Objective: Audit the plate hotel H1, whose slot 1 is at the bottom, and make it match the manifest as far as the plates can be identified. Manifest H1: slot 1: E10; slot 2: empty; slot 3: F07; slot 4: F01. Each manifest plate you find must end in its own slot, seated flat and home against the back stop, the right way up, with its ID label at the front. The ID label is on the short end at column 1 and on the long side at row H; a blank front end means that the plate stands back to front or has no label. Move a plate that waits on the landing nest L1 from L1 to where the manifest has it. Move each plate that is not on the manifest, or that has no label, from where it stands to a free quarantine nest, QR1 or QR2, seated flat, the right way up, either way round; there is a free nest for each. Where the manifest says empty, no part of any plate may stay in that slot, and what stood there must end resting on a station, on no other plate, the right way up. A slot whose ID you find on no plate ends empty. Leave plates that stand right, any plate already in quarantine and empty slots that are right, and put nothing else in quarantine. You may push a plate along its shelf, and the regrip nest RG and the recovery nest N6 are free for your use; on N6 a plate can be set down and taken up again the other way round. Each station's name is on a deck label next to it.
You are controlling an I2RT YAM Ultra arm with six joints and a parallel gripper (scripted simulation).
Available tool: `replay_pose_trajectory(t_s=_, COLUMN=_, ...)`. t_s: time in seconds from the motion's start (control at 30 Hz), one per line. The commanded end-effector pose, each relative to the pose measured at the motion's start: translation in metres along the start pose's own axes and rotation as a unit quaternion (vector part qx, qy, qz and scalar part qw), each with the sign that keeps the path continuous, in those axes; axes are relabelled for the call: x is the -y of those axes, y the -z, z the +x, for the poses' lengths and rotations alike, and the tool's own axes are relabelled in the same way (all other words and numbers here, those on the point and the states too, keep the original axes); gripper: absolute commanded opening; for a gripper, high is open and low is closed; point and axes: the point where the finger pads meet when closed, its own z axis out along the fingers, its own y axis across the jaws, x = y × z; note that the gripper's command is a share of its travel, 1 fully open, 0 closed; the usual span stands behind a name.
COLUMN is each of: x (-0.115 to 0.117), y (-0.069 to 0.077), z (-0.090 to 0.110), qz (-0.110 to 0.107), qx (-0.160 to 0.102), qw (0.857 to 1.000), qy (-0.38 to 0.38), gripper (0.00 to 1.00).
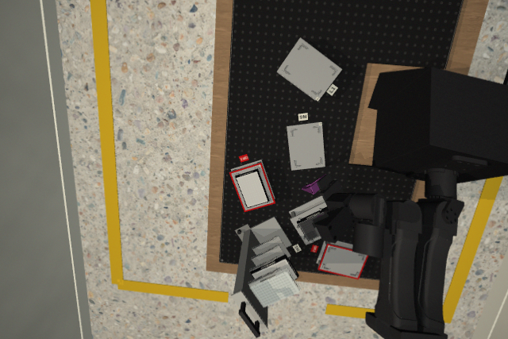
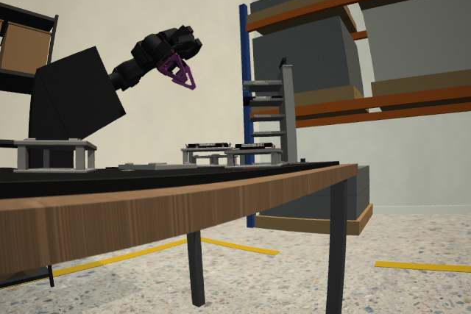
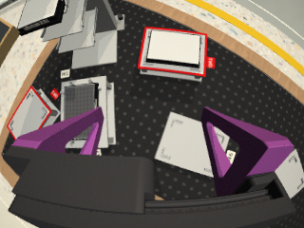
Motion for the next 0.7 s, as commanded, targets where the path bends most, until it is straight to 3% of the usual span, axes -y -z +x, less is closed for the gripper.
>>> replay_pose_trajectory(t_s=0.0, x=0.061, y=0.028, z=0.007, qz=0.000, qx=0.031, qw=0.998, qy=0.045, gripper=1.00)
replay_pose_trajectory(t_s=0.53, x=0.061, y=0.028, z=0.007, qz=0.000, qx=0.031, qw=0.998, qy=0.045, gripper=1.00)
replay_pose_trajectory(t_s=0.67, x=0.049, y=0.024, z=0.004, qz=0.000, qx=0.031, qw=0.998, qy=0.045, gripper=1.00)
